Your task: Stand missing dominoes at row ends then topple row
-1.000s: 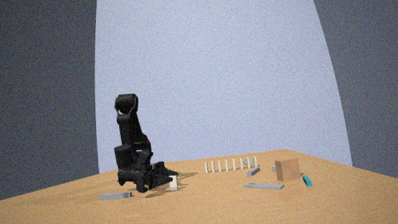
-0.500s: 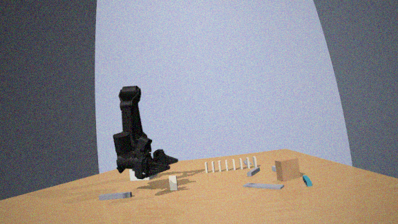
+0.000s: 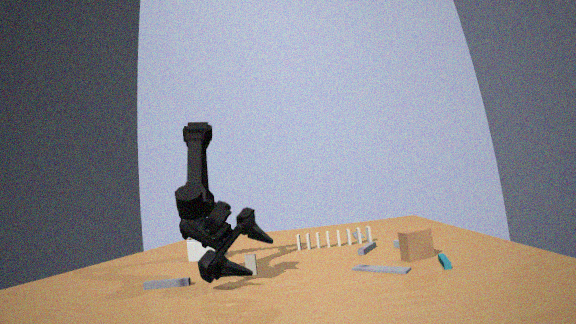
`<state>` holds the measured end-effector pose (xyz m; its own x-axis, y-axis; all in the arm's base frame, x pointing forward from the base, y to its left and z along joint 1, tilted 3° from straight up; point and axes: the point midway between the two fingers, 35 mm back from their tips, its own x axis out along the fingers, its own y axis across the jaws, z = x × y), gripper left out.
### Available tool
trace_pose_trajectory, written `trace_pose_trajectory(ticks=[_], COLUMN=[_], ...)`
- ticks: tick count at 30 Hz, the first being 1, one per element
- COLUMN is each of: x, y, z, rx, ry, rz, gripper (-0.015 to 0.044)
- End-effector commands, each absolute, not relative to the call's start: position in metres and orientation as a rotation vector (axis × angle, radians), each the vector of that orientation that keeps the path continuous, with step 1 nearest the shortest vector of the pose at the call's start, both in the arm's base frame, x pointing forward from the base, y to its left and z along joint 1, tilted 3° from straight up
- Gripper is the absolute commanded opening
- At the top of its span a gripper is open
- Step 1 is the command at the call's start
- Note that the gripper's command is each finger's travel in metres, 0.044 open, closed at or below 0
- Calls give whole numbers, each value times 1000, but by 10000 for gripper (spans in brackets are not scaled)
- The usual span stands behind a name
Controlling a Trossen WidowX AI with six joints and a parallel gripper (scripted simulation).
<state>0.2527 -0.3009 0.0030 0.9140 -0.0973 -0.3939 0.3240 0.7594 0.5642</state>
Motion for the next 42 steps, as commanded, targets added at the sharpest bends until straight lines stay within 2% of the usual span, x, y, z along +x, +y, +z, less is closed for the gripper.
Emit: trace_pose_trajectory(ticks=[1,16,26,42], x=[277,257,233,234], y=[-310,-273,-247,-247], z=[12,57,75,68], rx=[1078,1230,1246,1246], ry=[685,1022,1186,1188], rz=[-586,-1019,-1153,-1156], gripper=[440,440,440,440])
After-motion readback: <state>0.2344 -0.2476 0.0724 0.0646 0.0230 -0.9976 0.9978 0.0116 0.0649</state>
